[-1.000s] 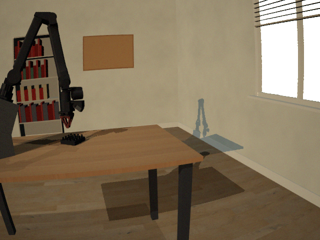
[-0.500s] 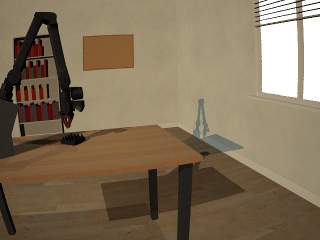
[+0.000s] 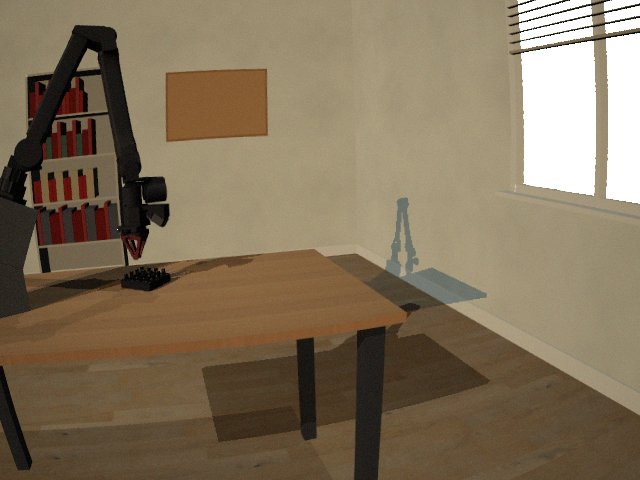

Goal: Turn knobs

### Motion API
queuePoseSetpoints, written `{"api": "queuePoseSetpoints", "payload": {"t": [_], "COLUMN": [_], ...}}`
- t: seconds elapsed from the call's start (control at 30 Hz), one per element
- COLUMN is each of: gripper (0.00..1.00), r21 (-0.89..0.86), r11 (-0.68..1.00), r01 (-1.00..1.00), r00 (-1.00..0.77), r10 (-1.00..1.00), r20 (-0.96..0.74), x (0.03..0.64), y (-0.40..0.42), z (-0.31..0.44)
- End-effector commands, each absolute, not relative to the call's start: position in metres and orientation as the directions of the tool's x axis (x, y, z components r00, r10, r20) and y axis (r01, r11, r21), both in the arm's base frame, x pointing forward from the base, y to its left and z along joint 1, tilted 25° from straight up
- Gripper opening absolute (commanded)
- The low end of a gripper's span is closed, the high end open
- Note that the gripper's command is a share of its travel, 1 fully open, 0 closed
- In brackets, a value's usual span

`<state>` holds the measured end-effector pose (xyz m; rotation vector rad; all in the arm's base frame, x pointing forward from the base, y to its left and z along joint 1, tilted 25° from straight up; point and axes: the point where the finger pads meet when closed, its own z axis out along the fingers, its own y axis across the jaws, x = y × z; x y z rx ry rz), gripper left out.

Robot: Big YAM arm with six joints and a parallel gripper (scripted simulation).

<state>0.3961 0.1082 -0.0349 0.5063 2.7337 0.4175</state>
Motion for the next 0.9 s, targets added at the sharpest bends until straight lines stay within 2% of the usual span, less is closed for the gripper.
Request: {"api": "queuePoseSetpoints", "payload": {"t": [0.0, 0.87], "gripper": [0.18, 0.18], "r21": [0.347, 0.347], "r11": [0.896, 0.893], "r01": [0.277, 0.286], "r00": [-0.881, -0.880], "r10": [0.380, 0.388], "r20": [-0.280, -0.274], "x": [0.407, 0.414], "y": [0.114, 0.121], "z": [-0.035, -0.061]}}
